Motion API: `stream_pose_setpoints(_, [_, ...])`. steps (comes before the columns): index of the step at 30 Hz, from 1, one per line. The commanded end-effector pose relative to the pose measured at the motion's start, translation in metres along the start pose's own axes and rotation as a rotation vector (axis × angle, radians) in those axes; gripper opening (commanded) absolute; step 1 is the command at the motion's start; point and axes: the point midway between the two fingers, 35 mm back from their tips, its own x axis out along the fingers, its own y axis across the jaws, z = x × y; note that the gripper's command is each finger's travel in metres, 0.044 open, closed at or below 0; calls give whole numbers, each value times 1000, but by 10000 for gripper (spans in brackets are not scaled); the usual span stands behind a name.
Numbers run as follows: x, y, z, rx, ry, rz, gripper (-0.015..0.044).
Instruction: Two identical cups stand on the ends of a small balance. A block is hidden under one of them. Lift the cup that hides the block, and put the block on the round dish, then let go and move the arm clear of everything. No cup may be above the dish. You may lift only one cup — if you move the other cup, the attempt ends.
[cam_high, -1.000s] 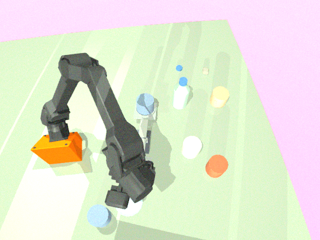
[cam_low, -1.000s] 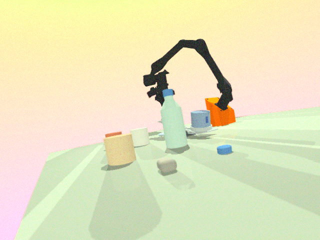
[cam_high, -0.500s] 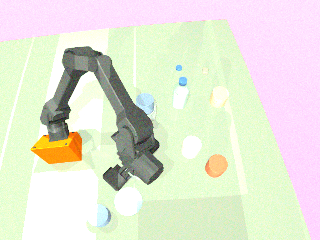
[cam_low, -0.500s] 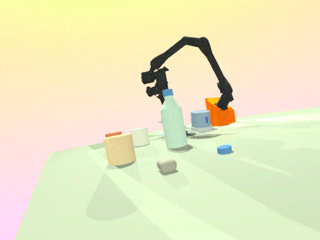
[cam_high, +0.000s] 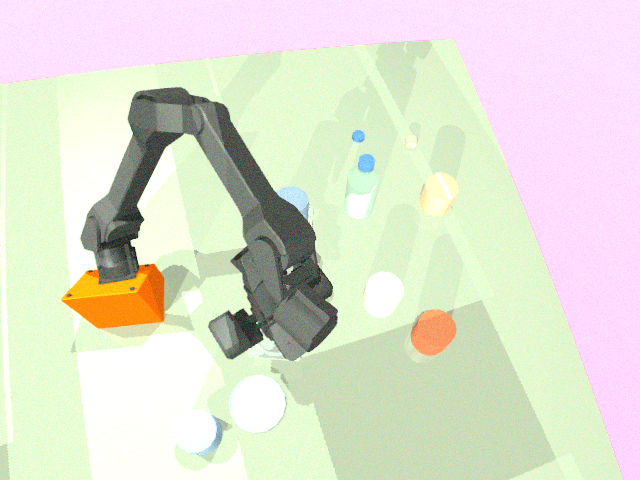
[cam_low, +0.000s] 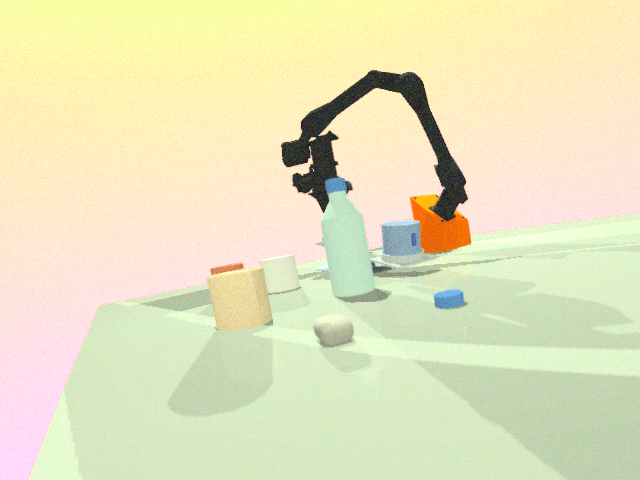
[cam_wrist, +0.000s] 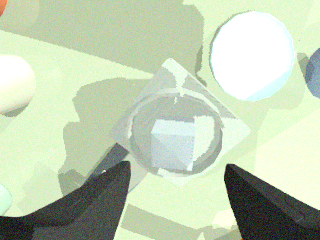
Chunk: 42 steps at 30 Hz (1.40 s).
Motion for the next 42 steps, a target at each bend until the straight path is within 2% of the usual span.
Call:
stream_pose_setpoints(1, [12,1,-2,5,7,-1,260])
stream_pose_setpoints(28, [49,1,-2,5,8,0,260])
stream_pose_setpoints(32, [49,1,-2,5,8,0,155])
stream_pose_setpoints(39, [49,1,-2,5,8,0,108])
stream_pose_setpoints(42, [46,2,-2,5,8,0,30])
